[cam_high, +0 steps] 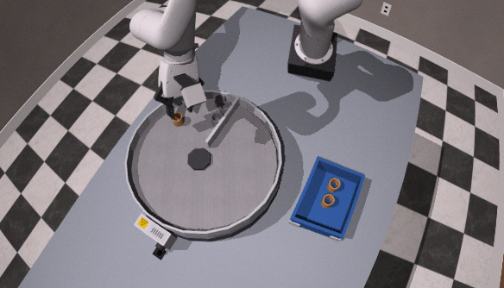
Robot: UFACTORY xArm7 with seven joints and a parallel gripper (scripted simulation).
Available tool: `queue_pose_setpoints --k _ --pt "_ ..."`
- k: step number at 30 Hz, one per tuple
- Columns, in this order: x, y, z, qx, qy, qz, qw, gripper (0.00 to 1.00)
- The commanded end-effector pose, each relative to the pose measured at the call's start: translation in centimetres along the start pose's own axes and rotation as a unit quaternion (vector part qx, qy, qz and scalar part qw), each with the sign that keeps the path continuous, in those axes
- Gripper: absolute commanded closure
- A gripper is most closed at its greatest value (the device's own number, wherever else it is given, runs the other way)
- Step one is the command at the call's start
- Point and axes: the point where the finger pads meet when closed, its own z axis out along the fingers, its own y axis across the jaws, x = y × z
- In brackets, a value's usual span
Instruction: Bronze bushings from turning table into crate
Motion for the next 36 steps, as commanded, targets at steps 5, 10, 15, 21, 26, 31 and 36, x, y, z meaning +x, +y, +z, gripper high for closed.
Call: queue_pose_setpoints --k 5,10,15,21,26,31,36 --pt "0.2 -1.0 -0.3 0.04 0.002 -0.103 0.994 0.46" --pt "0.3 -1.8 -0.5 0.068 -0.001 -0.184 0.981 0.46" --pt "0.4 -2.5 -0.7 0.091 -0.003 -0.248 0.965 0.46" --pt "0.5 -3.2 -0.9 0.113 -0.005 -0.31 0.944 0.46" --pt "0.6 -3.8 -1.0 0.134 -0.007 -0.367 0.92 0.46" --pt "0.7 -4.4 -1.2 0.152 -0.009 -0.419 0.895 0.46" --pt "0.8 -4.8 -1.3 0.163 -0.01 -0.45 0.878 0.46"
